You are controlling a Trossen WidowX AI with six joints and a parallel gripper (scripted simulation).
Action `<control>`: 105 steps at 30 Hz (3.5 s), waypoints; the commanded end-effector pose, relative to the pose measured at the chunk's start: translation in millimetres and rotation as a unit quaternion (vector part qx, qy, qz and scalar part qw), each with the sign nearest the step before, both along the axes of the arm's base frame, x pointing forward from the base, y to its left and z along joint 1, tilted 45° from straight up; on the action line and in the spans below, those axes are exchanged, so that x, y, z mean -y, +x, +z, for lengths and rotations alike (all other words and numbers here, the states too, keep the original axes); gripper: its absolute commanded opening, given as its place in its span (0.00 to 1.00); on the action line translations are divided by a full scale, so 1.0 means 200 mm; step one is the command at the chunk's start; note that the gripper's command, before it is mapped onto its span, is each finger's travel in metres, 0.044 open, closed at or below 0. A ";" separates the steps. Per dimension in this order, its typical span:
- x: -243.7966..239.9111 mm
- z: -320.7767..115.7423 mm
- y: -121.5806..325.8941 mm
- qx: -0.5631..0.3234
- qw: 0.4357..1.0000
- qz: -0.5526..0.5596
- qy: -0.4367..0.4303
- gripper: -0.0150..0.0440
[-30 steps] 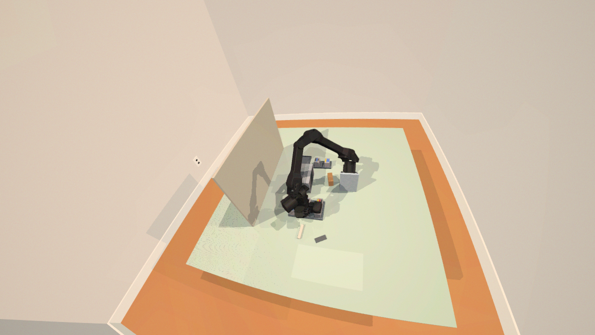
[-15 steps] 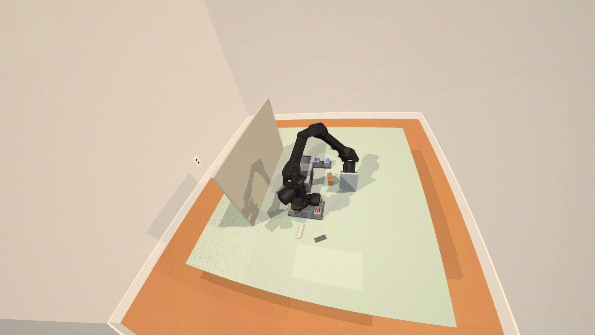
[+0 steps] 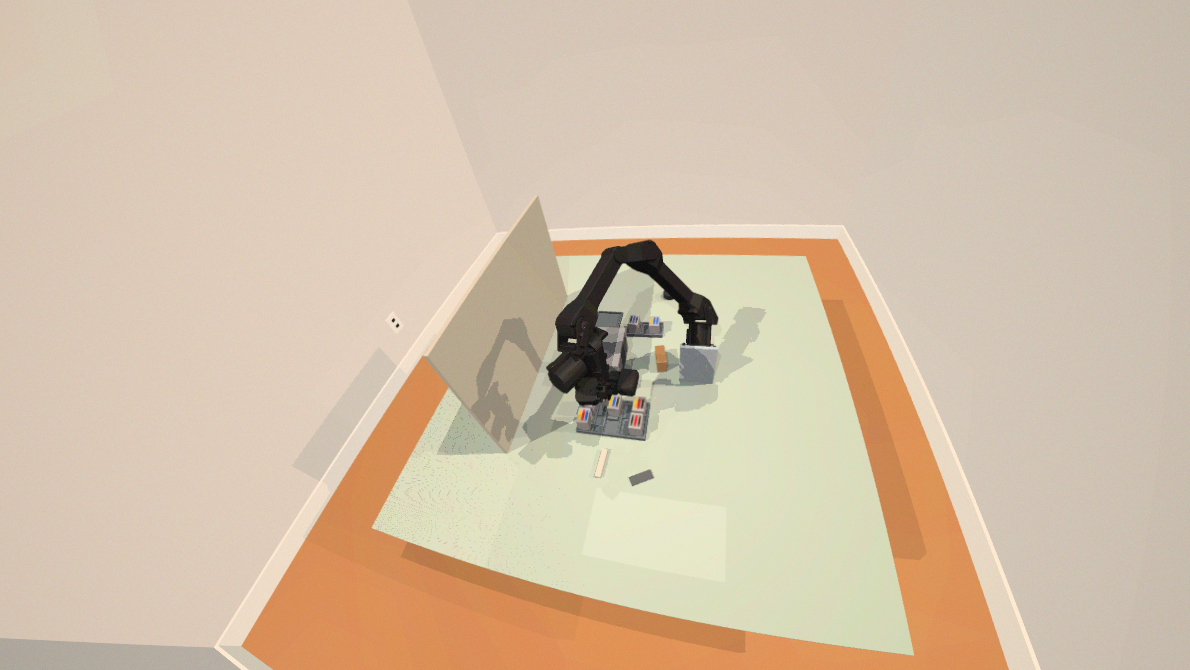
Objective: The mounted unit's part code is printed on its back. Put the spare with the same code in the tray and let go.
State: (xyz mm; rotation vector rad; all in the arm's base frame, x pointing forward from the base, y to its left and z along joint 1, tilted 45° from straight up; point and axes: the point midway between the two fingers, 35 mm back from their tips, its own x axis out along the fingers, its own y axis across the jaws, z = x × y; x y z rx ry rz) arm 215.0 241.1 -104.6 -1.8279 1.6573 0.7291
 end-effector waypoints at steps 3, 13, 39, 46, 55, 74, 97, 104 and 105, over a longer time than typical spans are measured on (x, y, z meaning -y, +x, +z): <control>0.03 0.11 0.10 -0.004 1.000 -0.002 0.009 0.25; 0.22 0.41 0.38 -0.009 1.000 0.004 0.028 0.25; 1.05 1.19 0.70 0.002 1.000 0.007 0.018 0.25; 1.31 1.40 0.65 0.002 1.000 0.000 0.000 0.25; 1.43 1.49 0.61 0.002 1.000 -0.004 -0.011 0.25; 1.49 1.42 0.64 0.001 1.000 -0.004 -0.009 0.25; 1.56 1.34 0.66 0.002 1.000 -0.005 -0.007 0.25; 1.59 1.32 0.67 0.002 1.000 -0.005 -0.006 0.25; 1.59 1.32 0.67 0.002 1.000 -0.005 -0.006 0.25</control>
